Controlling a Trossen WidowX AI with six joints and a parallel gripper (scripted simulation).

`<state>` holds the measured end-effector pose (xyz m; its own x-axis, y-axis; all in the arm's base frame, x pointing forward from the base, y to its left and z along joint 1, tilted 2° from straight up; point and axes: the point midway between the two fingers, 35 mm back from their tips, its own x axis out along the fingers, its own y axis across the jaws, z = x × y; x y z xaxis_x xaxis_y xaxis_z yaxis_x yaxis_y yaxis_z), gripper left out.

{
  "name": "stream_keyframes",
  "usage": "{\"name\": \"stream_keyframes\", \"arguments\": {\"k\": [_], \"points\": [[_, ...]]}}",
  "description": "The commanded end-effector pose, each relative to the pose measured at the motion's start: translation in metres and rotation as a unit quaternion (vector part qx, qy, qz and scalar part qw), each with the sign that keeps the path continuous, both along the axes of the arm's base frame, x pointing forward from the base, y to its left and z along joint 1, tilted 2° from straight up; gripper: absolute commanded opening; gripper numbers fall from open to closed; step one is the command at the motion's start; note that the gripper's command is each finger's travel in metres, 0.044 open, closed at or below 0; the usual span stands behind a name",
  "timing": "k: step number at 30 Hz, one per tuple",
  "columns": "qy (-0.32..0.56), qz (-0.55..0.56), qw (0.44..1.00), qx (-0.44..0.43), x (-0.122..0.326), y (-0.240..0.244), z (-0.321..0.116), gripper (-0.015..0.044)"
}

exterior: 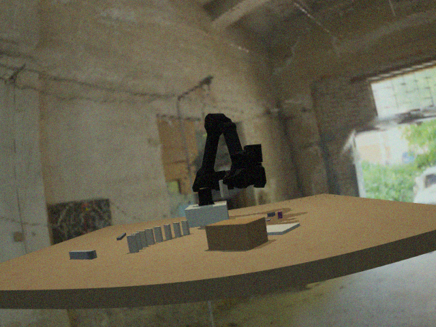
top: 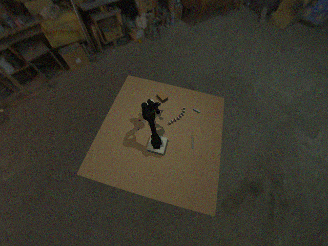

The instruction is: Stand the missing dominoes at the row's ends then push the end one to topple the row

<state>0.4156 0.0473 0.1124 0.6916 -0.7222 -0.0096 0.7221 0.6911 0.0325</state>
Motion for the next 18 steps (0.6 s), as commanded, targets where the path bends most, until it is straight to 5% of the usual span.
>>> {"name": "stream_keyframes", "arguments": {"k": [1,18], "points": [[-0.007,-0.020,1.000,-0.003,-0.016,-0.003,-0.003,0.0027],[-0.023,-0.050,0.998,0.003,-0.040,-0.007,-0.004,0.0027]]}}
